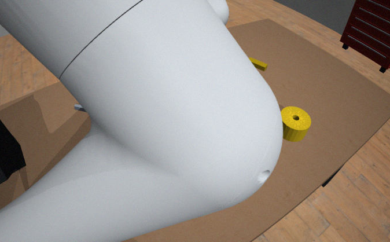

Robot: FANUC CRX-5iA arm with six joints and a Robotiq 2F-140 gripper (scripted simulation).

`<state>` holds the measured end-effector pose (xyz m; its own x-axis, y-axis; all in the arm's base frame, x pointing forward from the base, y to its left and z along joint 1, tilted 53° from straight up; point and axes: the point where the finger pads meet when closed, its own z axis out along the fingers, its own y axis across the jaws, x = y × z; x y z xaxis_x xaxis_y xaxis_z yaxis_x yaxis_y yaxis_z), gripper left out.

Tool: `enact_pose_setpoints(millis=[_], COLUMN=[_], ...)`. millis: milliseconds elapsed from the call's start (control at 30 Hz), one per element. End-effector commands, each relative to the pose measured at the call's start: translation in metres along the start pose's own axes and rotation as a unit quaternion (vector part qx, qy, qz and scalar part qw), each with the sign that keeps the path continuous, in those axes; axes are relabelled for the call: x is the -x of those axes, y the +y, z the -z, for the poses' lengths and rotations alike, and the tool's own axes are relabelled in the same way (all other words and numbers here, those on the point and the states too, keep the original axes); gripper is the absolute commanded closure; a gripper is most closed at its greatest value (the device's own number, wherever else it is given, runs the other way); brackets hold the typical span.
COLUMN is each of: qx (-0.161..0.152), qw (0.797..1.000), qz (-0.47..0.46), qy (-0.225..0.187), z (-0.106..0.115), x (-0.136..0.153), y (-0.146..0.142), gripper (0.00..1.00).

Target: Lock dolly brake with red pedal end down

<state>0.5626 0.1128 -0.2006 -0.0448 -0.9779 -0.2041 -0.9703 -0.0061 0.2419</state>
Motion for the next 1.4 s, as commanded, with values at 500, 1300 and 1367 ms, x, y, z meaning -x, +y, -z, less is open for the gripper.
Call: enact_pose_setpoints(millis=[500, 1300, 1367], qx=[0.000, 0.223, 0.242], qw=[1.000, 0.823, 0.787], qz=[0.000, 0.404, 0.439], qy=[0.000, 0.331, 0.360], z=[0.000, 0.230, 0.253], x=[0.000, -0.103, -0.113], y=[0.000, 0.124, 0.136], gripper=[0.00, 1.00, 1.00])
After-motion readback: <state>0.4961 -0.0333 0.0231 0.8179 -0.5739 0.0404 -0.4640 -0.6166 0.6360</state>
